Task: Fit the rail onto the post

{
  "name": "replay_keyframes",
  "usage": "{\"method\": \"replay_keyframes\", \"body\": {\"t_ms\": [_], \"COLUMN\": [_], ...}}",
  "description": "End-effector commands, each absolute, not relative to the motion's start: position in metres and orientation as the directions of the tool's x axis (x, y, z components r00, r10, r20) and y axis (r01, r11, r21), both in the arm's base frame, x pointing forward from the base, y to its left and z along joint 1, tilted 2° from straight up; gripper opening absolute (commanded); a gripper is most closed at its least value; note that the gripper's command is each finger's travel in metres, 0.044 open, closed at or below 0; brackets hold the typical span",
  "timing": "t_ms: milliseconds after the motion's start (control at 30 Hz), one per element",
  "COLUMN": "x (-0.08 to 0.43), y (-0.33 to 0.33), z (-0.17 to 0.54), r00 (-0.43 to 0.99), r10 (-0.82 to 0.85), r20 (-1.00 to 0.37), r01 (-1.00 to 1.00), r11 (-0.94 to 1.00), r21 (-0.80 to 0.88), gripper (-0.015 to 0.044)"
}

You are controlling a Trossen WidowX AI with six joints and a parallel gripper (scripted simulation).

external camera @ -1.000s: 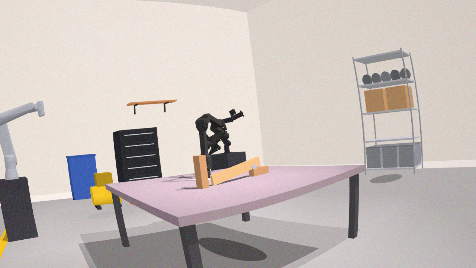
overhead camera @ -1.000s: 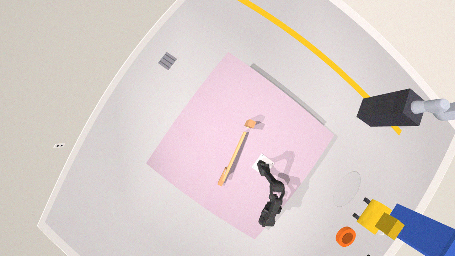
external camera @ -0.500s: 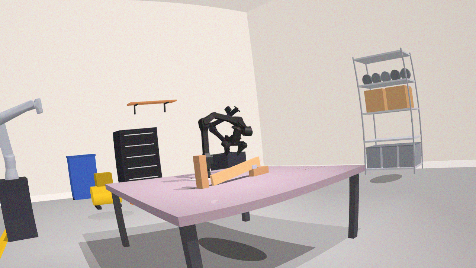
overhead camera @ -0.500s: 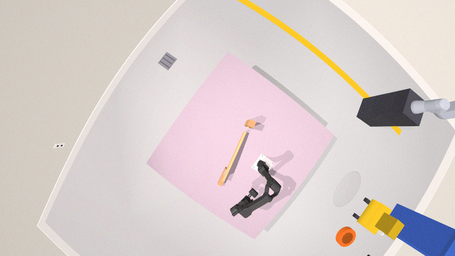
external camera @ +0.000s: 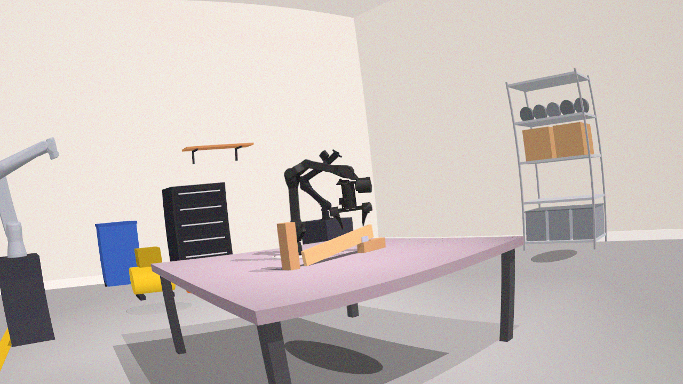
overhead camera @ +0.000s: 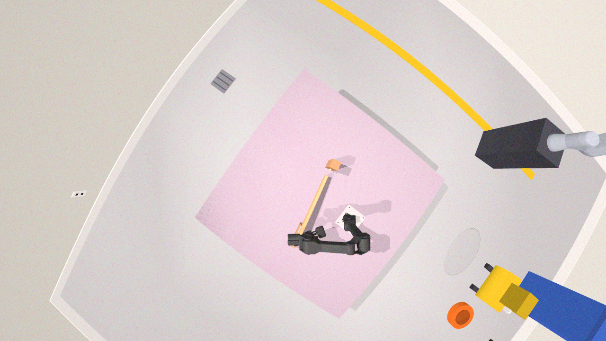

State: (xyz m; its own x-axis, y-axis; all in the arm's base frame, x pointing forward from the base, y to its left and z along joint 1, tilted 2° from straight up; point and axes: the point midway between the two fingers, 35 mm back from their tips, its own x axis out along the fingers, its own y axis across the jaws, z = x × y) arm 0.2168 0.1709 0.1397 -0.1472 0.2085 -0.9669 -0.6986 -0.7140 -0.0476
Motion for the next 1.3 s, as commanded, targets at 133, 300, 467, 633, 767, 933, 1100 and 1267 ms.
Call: {"method": "replay_keyframes", "body": {"t_ms": [133,300,467,633,767,933,1100,1267], "x": [0.273,0.281,0.275,0.268,0.268,0.269,0.270,0.270], "y": [0.069,-0.003,-0.079,-0.110,-0.110,-0.110,-0.111,-0.111], "z": [0.130,0.123,0.118,0.117,0.116,0.108,0.100,0.092], "r00": [-0.018,0.002,0.004,-0.001,-0.001,-0.001,-0.001,-0.001], "r10": [0.144,0.078,0.014,-0.011,-0.011,-0.011,-0.011,-0.011], "r20": [-0.989,-0.997,-1.000,-1.000,-1.000,-1.000,-1.000,-1.000], "r01": [-0.870,-0.960,-0.995,-0.999,-0.999,-0.999,-0.999,-0.999], "r11": [-0.489,-0.278,-0.104,-0.042,-0.042,-0.042,-0.042,-0.042], "r21": [-0.055,-0.024,-0.005,0.002,0.002,0.002,0.002,0.002], "gripper": [0.0440,0.0440,0.0440,0.0440,0.0440,0.0440,0.0440,0.0440]}}
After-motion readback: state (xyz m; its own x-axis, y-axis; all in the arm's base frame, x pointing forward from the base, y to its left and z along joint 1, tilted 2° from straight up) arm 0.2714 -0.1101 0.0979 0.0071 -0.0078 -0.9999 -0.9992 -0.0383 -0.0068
